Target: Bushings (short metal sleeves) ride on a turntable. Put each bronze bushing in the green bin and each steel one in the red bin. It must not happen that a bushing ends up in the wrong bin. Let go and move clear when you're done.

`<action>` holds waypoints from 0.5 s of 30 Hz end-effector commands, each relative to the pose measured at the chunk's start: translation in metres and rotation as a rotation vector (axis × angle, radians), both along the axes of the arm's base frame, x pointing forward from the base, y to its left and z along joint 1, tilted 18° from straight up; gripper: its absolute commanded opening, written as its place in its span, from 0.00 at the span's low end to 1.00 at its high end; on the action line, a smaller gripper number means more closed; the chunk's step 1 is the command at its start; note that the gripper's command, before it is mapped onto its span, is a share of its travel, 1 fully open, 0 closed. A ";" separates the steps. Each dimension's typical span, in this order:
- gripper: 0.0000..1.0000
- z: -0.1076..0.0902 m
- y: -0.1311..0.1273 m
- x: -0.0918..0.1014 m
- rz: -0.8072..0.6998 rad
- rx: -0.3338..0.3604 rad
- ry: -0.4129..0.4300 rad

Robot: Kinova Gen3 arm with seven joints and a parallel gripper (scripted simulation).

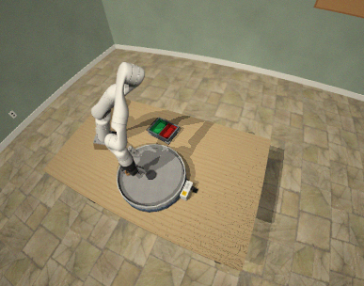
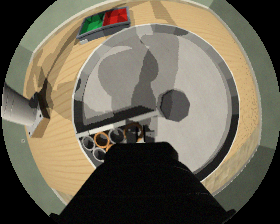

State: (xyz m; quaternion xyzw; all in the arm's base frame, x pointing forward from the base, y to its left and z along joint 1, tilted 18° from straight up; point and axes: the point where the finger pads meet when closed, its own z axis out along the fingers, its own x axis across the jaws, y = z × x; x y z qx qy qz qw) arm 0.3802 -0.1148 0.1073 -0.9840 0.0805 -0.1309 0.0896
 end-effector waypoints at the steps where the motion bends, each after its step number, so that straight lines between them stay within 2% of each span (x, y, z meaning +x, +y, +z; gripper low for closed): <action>1: 0.00 0.001 0.000 0.000 0.001 0.000 -0.003; 15: 0.00 0.005 0.000 -0.001 0.001 0.000 -0.003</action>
